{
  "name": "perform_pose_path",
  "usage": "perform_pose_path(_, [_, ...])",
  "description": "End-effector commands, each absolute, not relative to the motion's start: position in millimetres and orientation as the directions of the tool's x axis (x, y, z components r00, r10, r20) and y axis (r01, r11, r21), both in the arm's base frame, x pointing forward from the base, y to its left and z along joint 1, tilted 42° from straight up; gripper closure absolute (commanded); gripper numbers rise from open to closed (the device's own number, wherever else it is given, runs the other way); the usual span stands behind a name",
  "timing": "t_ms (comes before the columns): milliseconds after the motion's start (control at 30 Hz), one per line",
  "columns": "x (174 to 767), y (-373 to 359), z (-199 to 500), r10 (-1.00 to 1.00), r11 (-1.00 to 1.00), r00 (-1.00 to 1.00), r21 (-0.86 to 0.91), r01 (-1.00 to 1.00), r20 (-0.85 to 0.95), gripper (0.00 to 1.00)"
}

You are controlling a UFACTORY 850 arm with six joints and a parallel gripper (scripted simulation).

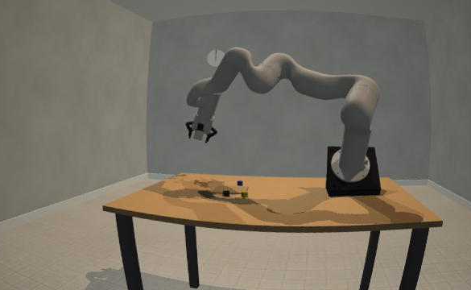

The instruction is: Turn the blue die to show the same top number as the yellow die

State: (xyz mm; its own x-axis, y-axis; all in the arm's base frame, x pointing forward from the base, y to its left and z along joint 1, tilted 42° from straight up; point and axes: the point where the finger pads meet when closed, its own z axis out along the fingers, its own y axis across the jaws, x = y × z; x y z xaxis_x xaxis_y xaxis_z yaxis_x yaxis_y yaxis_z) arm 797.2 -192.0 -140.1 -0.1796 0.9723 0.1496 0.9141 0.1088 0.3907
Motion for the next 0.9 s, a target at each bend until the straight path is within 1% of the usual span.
perform_pose_path(0, [798, -193, -139, 0.973, 0.108, -0.179, 0.393, 0.913, 0.148, 0.00])
perform_pose_path(567, [798, -193, -139, 0.973, 0.107, -0.178, 0.392, 0.914, 0.150, 0.00])
perform_pose_path(633, [791, -188, -138, 0.972, 0.079, -0.155, 0.373, 0.924, 0.179, 0.00])
perform_pose_path(733, [762, -169, -131, 0.957, -0.026, -0.060, 0.292, 0.956, 0.282, 0.00])
perform_pose_path(867, [741, -155, -125, 0.939, -0.095, 0.012, 0.224, 0.970, 0.345, 0.00])
